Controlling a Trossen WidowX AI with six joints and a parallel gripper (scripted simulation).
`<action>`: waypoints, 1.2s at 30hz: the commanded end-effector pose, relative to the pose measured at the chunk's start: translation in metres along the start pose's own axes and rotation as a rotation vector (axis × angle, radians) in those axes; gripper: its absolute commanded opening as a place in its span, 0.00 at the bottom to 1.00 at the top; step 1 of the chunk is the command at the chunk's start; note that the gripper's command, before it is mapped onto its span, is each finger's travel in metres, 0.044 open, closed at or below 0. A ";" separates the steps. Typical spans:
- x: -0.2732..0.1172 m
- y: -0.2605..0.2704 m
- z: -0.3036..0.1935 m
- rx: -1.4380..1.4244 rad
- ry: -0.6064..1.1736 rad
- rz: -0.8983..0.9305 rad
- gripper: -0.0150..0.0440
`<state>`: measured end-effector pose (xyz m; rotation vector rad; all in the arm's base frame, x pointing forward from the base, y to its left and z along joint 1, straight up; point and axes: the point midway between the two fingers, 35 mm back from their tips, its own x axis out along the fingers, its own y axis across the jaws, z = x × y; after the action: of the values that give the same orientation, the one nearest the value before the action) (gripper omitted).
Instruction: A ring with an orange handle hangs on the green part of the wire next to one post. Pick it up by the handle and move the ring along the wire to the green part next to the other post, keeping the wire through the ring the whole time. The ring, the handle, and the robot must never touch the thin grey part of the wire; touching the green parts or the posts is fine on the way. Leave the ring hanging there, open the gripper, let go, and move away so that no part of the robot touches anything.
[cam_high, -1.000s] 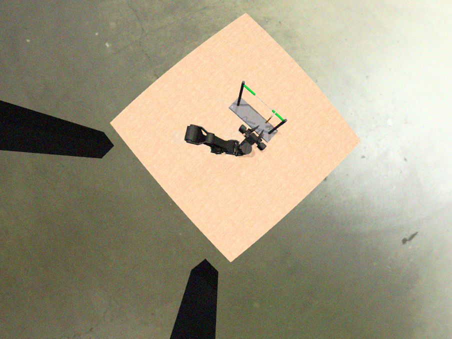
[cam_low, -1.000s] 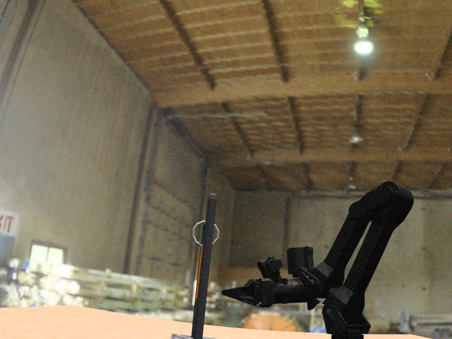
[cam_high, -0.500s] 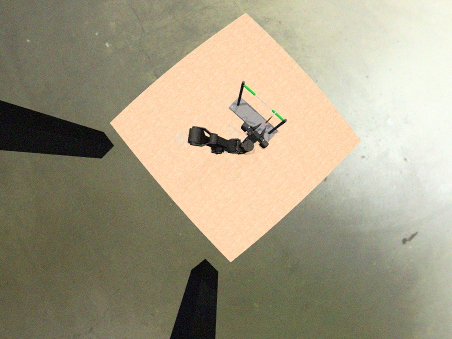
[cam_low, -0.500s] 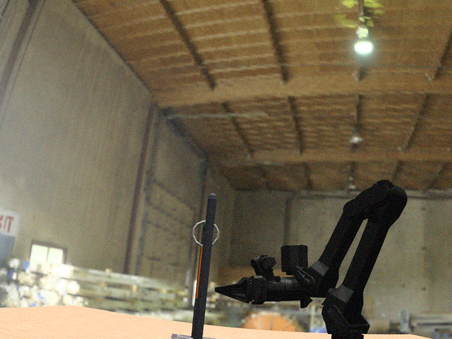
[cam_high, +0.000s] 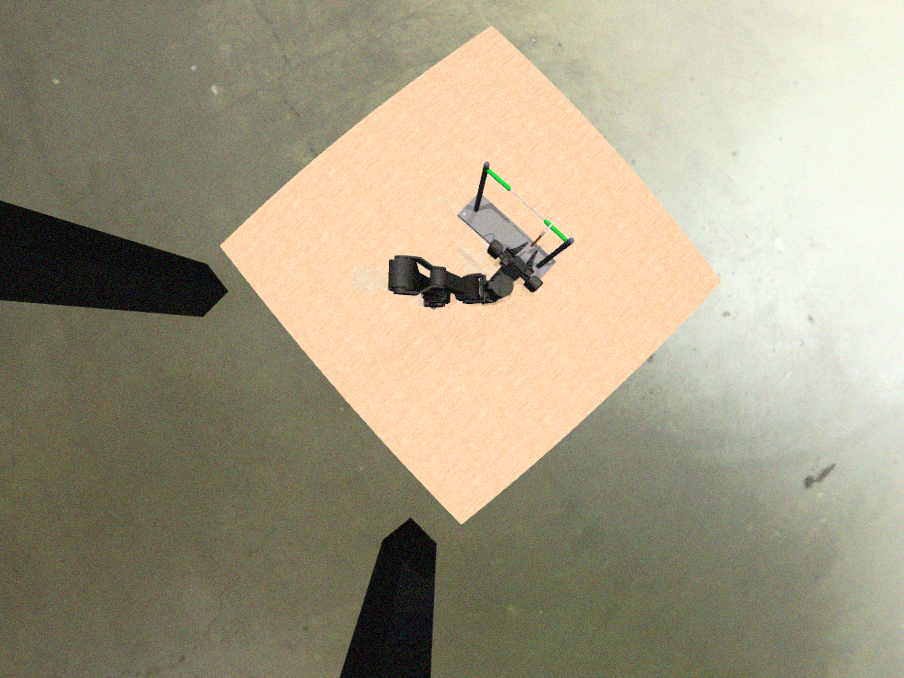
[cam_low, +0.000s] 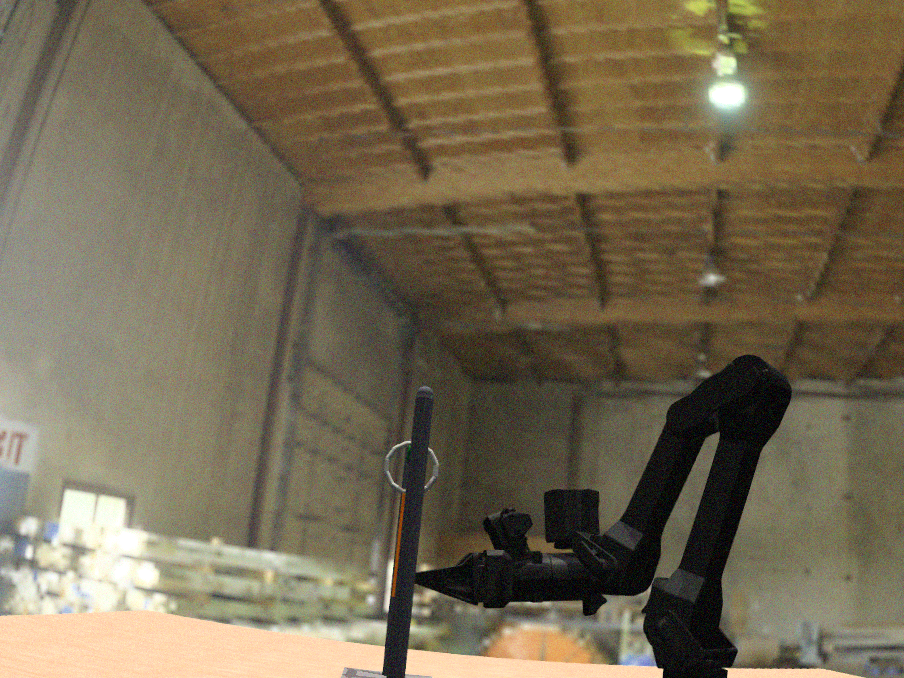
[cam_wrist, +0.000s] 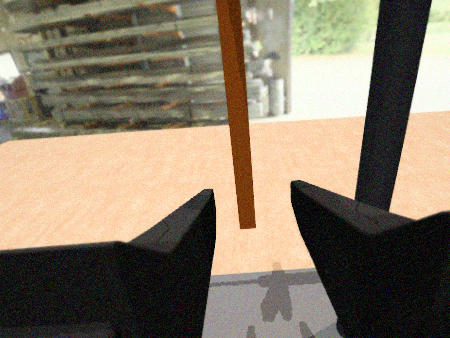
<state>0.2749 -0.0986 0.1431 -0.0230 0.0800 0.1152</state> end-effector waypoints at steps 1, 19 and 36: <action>0.007 -0.001 0.001 0.004 -0.001 -0.004 0.53; 0.035 0.002 0.000 0.006 -0.007 -0.004 0.53; 0.044 0.004 -0.001 0.006 -0.009 -0.004 0.53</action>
<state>0.3174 -0.0894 0.1381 -0.0211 0.0720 0.1166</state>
